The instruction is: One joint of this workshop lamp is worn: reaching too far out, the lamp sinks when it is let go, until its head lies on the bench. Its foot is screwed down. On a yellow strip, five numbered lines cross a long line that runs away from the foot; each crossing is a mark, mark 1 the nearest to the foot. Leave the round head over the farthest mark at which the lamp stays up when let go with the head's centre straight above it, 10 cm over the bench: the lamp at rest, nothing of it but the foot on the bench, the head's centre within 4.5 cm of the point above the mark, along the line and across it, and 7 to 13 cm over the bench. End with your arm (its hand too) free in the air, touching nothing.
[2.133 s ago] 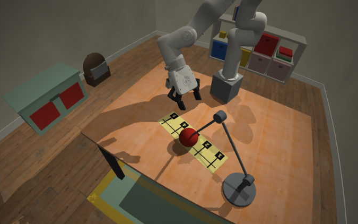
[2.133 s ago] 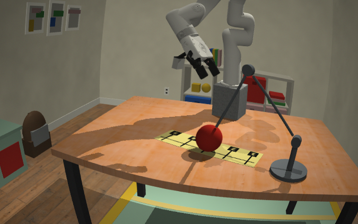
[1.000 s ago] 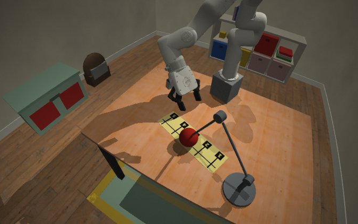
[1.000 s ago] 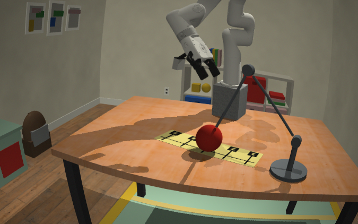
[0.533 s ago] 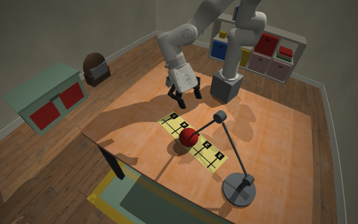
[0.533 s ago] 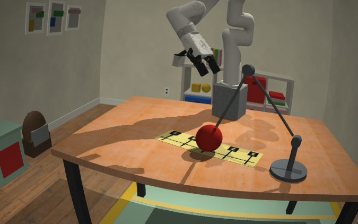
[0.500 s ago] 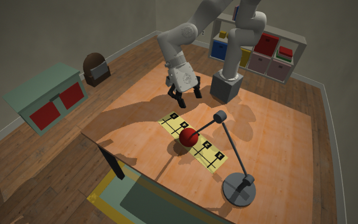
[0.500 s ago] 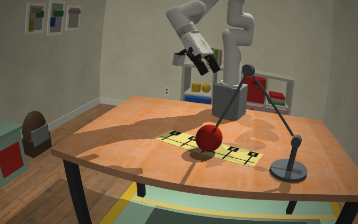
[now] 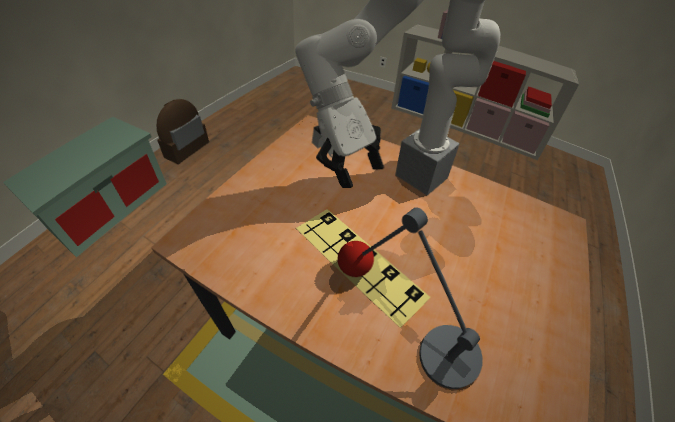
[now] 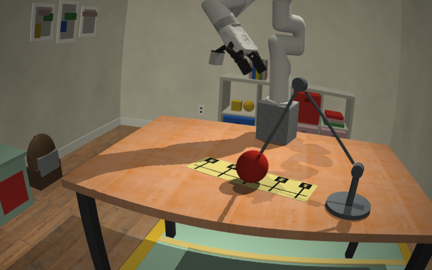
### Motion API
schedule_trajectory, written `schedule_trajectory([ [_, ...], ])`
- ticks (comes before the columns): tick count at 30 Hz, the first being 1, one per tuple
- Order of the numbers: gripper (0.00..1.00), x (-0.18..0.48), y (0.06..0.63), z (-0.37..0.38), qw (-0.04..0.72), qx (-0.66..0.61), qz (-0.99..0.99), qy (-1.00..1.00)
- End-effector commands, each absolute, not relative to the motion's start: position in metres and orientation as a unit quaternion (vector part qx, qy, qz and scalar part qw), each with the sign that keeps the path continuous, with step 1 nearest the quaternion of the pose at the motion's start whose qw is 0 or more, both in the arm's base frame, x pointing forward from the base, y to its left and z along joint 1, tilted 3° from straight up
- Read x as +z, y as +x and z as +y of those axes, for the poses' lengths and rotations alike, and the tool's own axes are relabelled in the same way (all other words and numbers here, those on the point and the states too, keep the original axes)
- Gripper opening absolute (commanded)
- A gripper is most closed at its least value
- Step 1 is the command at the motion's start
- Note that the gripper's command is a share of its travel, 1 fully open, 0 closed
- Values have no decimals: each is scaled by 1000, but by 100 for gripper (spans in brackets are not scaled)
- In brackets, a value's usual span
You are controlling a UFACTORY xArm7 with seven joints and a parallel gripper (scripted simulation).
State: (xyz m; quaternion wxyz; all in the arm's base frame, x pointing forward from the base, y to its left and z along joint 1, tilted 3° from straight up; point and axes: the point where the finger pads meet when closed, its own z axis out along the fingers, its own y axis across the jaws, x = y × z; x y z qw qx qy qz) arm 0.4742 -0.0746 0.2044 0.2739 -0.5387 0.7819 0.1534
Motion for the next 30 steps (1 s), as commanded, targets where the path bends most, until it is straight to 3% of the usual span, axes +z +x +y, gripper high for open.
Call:
schedule_trajectory([
  [1,100,221,474,-75,275,151,782,-539],
  [30,100,295,474,-66,276,152,781,-539],
])
